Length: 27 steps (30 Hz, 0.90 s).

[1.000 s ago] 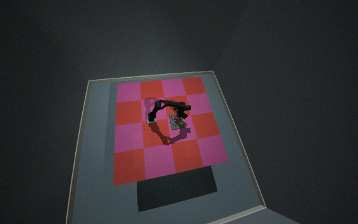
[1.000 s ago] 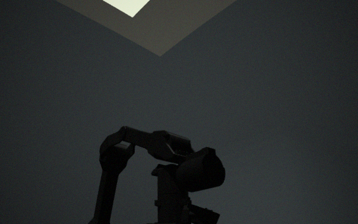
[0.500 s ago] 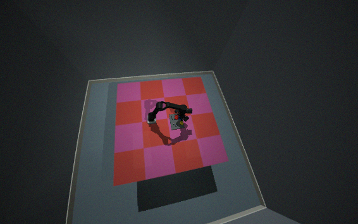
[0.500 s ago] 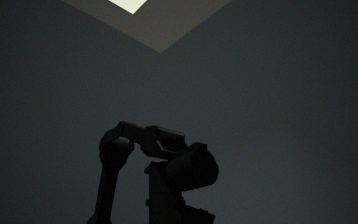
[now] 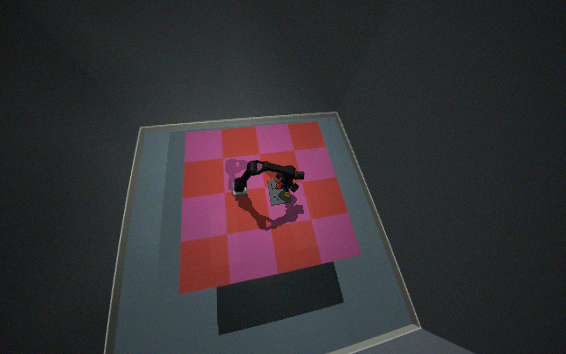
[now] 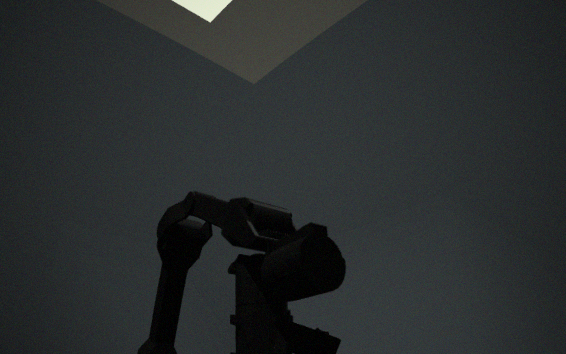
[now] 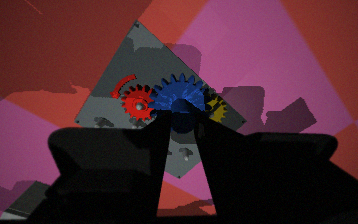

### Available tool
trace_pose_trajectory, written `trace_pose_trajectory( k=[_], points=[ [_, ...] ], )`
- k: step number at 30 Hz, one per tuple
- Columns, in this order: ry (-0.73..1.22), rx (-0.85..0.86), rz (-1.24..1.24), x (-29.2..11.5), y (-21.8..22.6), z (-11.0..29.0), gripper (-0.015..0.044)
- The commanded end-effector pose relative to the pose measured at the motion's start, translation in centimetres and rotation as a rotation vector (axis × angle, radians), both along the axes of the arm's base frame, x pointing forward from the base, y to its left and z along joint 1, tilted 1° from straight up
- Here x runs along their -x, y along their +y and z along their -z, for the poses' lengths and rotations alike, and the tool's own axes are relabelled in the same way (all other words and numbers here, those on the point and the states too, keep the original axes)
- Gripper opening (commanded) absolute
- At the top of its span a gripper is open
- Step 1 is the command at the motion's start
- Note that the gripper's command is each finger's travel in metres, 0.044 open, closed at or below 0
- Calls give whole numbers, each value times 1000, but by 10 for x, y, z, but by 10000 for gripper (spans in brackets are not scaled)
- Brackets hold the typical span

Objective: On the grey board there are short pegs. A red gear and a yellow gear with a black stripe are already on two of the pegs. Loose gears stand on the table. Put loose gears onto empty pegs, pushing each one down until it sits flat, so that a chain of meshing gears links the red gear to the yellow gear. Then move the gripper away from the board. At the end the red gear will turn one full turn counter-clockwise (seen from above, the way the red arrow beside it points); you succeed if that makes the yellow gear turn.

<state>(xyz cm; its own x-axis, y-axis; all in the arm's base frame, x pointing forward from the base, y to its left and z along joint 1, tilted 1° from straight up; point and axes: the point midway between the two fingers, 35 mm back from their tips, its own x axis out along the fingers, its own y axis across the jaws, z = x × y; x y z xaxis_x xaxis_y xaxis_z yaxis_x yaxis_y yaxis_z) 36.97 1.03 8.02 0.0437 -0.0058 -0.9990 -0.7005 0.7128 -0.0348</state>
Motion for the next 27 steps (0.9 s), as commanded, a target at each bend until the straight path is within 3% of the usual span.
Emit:
trace_pose_trajectory(
  k=[1,16,27],
  points=[
    [-3,-2,-4,-1,0,0,0],
    [-2,4,-136,-1,0,17,0],
    [-3,0,-55,-3,0,33,0]
  ],
)
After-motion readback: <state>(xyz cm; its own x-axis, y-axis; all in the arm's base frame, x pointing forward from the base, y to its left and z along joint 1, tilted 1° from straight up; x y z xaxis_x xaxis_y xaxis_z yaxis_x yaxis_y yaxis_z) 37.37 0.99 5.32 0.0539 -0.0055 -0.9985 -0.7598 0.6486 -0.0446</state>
